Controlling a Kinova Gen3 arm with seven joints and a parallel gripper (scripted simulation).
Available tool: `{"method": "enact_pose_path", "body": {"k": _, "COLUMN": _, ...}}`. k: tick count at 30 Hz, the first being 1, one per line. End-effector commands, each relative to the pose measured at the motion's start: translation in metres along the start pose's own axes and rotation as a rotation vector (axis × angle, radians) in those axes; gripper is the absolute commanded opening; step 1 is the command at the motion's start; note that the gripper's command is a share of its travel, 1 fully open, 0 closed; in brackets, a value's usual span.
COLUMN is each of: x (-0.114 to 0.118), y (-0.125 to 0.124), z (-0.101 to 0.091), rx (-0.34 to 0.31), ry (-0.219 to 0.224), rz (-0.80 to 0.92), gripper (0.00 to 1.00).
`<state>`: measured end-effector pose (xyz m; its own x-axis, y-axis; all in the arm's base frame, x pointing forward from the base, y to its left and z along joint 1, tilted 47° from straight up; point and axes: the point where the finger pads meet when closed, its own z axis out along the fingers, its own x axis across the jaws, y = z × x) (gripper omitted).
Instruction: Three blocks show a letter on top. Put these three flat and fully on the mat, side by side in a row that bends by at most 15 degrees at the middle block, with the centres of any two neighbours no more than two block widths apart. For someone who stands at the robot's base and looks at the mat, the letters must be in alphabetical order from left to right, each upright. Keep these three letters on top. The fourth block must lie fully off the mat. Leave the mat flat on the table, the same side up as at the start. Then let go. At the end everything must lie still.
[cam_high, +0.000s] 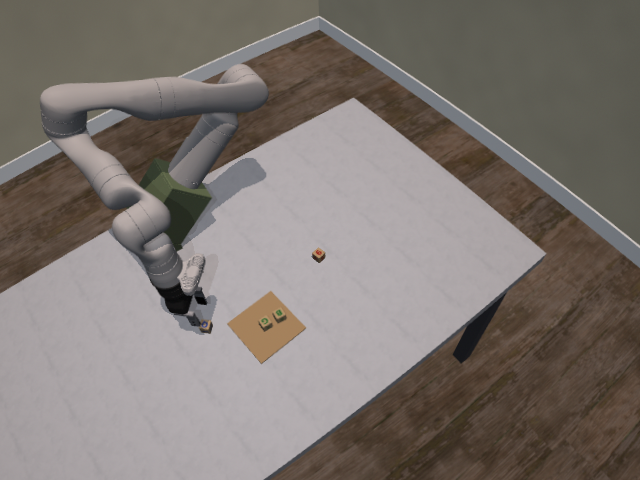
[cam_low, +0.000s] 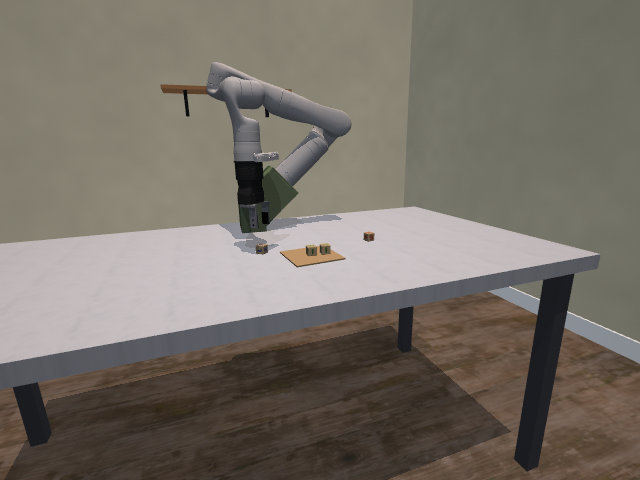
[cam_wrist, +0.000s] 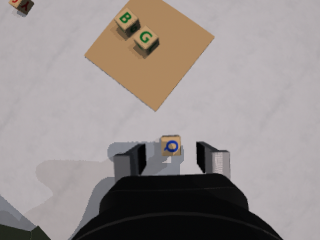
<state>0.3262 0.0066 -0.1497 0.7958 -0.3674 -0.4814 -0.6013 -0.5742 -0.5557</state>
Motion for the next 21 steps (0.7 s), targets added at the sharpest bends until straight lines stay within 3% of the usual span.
{"method": "enact_pose_path", "body": {"k": 1, "x": 0.0, "y": 0.0, "z": 0.002, "rx": 0.001, "ry": 0.0, "rz": 0.0, "gripper": 1.0}}
{"method": "enact_pose_path", "body": {"k": 21, "x": 0.0, "y": 0.0, "z": 0.026, "rx": 0.001, "ry": 0.0, "rz": 0.0, "gripper": 1.0}}
